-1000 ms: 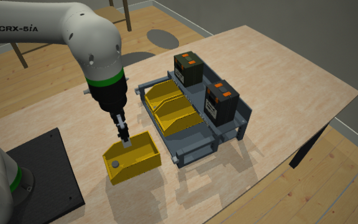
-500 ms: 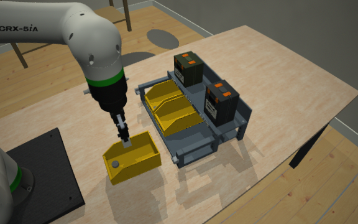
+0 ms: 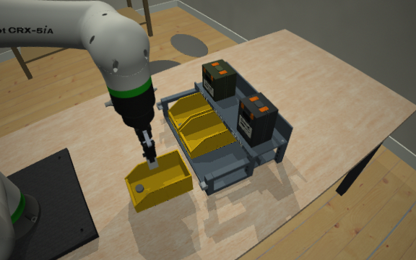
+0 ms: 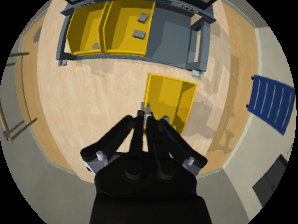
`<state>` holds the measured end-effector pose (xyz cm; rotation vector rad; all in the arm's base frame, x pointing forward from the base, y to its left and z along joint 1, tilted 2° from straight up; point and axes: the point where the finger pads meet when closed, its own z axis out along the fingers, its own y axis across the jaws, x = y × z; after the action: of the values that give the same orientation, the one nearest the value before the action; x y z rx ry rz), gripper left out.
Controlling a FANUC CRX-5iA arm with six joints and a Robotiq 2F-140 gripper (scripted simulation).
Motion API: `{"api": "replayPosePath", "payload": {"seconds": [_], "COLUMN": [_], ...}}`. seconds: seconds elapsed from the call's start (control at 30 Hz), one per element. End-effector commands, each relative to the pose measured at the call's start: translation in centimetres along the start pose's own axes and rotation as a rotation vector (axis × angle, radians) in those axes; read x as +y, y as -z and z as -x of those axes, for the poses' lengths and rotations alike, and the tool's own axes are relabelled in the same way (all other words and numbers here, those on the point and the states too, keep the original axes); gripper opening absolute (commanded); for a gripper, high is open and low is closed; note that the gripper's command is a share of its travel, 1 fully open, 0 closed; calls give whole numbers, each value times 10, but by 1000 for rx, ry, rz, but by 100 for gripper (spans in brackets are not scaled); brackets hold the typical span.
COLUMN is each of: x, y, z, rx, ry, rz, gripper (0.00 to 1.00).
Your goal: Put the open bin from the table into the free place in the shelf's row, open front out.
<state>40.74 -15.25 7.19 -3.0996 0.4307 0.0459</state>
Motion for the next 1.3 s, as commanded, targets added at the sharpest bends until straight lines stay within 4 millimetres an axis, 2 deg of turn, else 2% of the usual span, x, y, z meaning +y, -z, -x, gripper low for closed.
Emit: {"api": "replayPosePath", "payload": {"seconds": [0.0,0.4,1.27], "x": [0,0,0], "y": [0,0,0], "z": [-8,-23,-23], "rx": [0,0,0], "ry": [0,0,0], "rz": [0,0,0], "gripper": [0,0,0]}}
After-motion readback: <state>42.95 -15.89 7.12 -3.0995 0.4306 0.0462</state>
